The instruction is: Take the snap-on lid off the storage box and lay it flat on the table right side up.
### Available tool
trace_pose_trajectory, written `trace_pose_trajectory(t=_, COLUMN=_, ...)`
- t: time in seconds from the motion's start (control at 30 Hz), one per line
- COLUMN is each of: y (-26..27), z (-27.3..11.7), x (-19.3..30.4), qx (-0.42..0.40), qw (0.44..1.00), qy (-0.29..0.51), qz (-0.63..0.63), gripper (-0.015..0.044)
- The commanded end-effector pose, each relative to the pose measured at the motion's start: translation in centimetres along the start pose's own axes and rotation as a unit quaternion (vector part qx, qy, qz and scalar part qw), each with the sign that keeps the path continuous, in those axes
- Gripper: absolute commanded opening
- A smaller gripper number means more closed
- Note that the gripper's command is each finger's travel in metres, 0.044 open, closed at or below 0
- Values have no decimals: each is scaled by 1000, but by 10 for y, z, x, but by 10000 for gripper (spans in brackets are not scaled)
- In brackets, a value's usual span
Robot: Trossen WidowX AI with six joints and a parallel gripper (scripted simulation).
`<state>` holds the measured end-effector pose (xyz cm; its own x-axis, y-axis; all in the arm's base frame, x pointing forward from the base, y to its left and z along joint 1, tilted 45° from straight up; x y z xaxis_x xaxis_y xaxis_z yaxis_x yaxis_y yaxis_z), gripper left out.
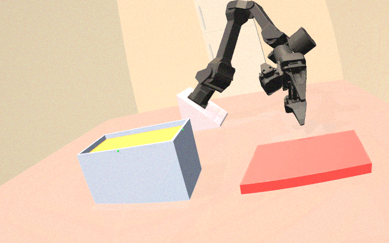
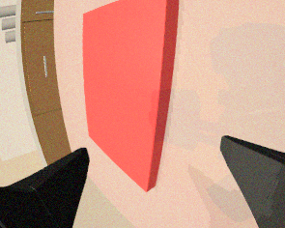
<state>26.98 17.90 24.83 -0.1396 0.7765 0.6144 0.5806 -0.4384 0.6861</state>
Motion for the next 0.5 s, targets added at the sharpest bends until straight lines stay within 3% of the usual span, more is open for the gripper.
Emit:
trace_pose_trajectory(t=0.0, y=-4, z=-8, x=1, qx=-3, qw=1000, qy=0, qz=3, gripper=440)
trace_pose_trajectory(t=0.47, y=7, z=-24, x=-1, qx=-3, qw=1000, qy=0, qz=2, gripper=440)
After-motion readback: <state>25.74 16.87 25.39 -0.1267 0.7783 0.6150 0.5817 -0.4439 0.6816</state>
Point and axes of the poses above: the point midway between the two fingers, 35 mm back from their tips, its own z axis out along the fingers, its own y axis across the jaws, x = y × z, the point moved 3 cm from there along -z, back along the fingers, and after that the axes turned 9 degrees about -z, right-handed, at the moved point
